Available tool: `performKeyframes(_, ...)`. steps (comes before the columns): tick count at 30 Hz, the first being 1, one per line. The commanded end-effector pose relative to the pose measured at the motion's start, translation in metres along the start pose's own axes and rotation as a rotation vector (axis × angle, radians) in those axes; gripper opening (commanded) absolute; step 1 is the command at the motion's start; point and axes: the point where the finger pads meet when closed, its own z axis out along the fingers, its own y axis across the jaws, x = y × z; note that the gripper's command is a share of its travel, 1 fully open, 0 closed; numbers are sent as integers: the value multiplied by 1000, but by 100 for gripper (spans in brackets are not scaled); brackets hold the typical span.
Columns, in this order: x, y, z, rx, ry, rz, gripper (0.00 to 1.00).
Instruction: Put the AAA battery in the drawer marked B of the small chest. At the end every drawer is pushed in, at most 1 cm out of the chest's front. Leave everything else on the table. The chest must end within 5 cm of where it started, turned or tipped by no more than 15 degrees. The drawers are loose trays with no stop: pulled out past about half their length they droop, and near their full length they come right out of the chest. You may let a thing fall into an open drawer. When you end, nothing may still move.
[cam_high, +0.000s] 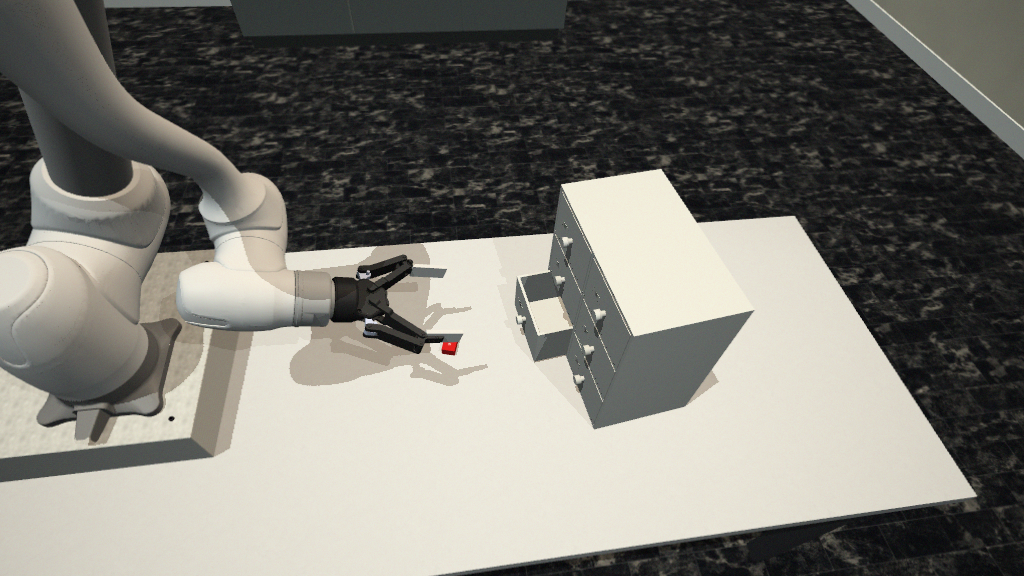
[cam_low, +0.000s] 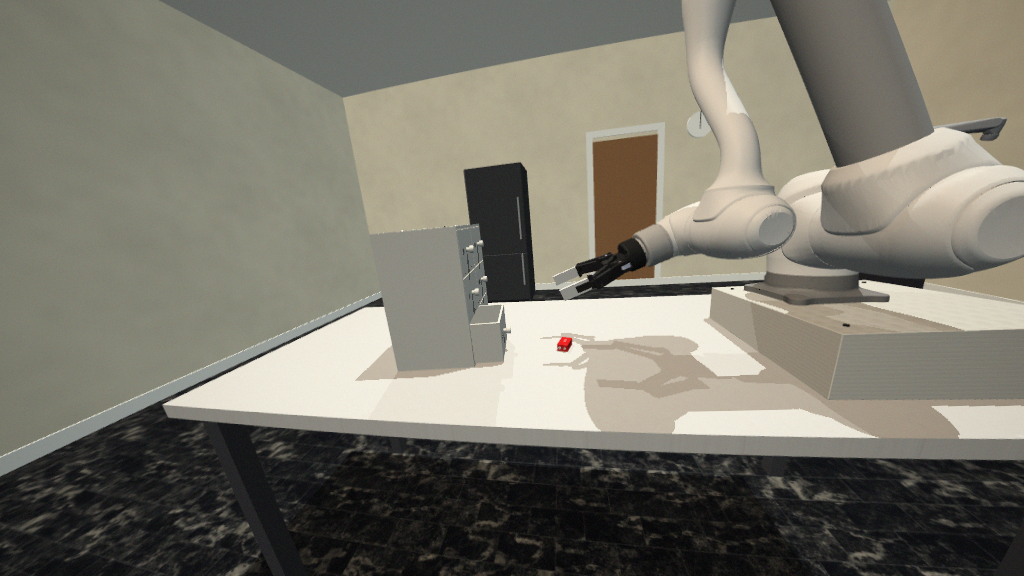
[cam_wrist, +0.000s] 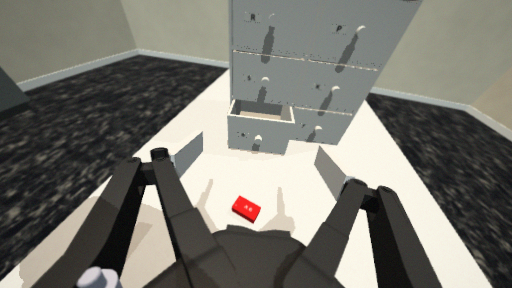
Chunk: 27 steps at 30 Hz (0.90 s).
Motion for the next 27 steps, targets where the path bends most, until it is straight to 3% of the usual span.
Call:
performKeyframes(1,0,0,0,0,4,0,100)
performKeyframes(2,0,0,0,0,4,0,0)
performKeyframes(27,-2,0,3,0,4,0,0)
